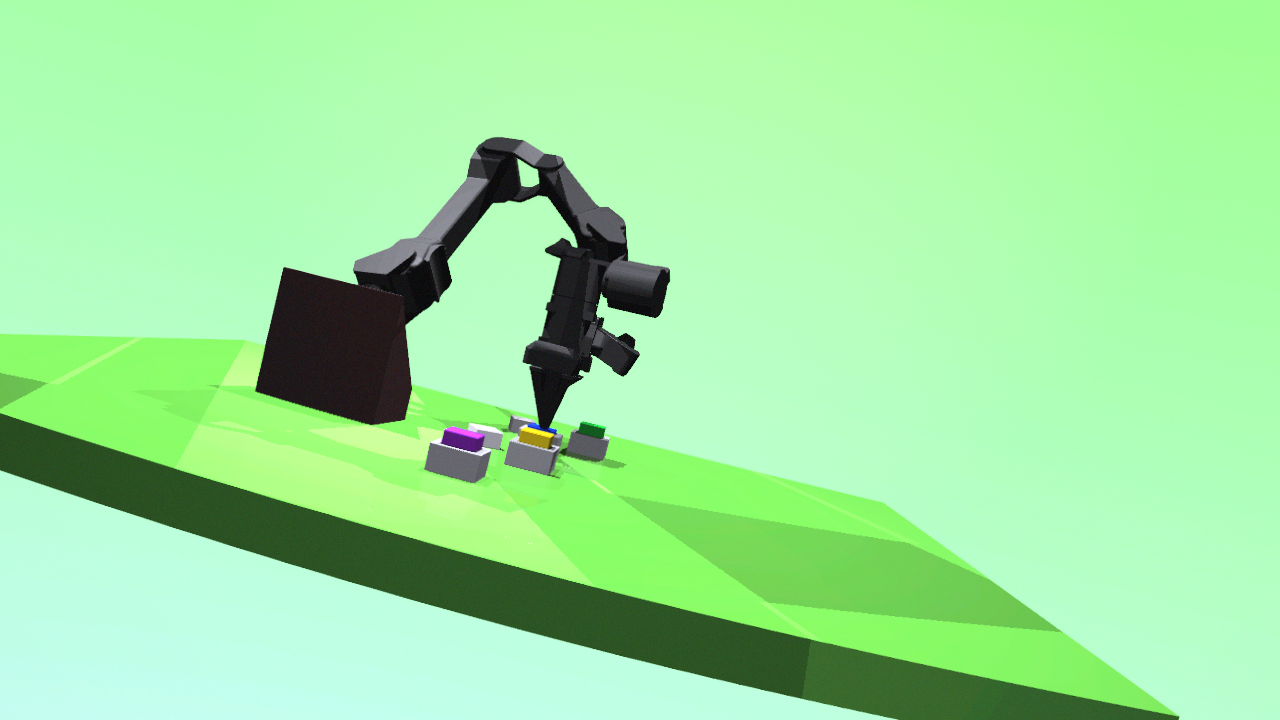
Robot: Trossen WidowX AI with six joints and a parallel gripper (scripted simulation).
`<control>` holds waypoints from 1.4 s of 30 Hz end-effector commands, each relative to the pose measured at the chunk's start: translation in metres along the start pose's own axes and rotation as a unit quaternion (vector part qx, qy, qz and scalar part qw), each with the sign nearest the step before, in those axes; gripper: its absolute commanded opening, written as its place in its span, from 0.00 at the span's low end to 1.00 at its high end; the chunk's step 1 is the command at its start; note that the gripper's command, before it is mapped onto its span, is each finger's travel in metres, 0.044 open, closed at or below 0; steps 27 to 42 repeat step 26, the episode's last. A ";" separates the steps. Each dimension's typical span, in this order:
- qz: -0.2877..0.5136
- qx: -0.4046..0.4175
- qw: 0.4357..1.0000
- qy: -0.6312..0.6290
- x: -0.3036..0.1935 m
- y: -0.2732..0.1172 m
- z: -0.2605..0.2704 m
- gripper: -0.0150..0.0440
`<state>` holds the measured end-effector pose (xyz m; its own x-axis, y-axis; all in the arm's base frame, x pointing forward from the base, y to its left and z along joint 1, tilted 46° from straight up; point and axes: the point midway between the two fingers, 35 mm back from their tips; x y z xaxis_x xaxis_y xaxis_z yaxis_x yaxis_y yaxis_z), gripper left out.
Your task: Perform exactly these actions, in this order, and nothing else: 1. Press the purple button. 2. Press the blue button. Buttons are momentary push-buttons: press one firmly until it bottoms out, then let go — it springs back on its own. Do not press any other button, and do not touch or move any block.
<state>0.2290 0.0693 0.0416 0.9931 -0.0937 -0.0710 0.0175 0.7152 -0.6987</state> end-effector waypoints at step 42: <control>0.002 0.002 1.000 0.003 -0.016 -0.096 0.137 0.93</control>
Point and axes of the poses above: the point midway between the two fingers, 35 mm back from their tips, its own y axis out along the fingers, its own z axis across the jaws, x = y × z, and after that the axes turned 11 degrees about y, right-handed
